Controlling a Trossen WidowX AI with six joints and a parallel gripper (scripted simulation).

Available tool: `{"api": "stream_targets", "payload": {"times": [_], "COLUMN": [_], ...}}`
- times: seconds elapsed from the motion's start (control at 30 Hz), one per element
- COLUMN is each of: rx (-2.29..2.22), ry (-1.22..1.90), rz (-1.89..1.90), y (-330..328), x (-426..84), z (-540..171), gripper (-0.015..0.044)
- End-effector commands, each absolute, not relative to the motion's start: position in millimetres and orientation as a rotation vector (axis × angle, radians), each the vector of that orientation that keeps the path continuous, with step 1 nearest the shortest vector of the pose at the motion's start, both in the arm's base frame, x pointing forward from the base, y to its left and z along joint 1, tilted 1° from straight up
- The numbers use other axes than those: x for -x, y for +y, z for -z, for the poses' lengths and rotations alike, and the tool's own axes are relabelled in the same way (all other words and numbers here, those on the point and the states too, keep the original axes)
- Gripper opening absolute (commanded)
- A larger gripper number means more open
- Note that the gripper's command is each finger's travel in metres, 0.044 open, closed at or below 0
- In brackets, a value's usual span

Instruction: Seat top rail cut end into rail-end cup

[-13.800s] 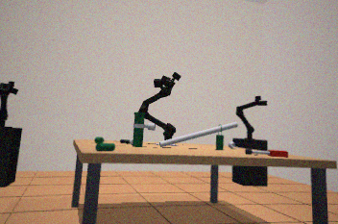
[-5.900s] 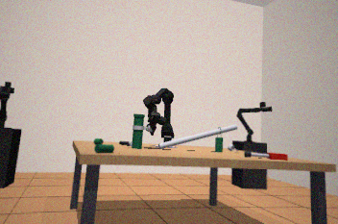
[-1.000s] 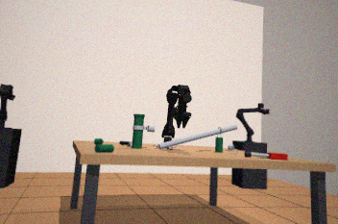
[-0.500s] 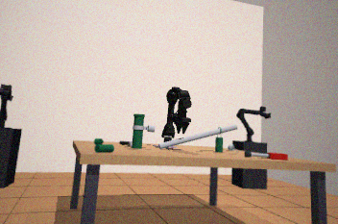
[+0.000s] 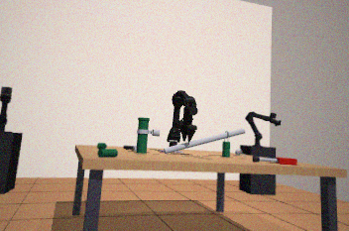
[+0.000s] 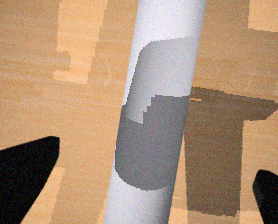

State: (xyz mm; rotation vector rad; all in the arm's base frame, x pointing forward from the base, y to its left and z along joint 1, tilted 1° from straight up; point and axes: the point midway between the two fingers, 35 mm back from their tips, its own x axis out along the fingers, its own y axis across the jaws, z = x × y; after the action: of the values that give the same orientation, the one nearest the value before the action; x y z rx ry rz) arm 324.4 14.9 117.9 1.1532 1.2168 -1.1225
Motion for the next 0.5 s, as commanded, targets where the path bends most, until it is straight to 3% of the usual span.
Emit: {"api": "stream_targets", "payload": {"times": [0.0, 0.47], "rx": [-1.157, -1.157], "ry": [1.216, 1.216], "rz": [1.126, 1.126], "y": [15, 15], "x": [-325, -326], "z": [-110, -88], "gripper": [0.0440, 0.0440]}}
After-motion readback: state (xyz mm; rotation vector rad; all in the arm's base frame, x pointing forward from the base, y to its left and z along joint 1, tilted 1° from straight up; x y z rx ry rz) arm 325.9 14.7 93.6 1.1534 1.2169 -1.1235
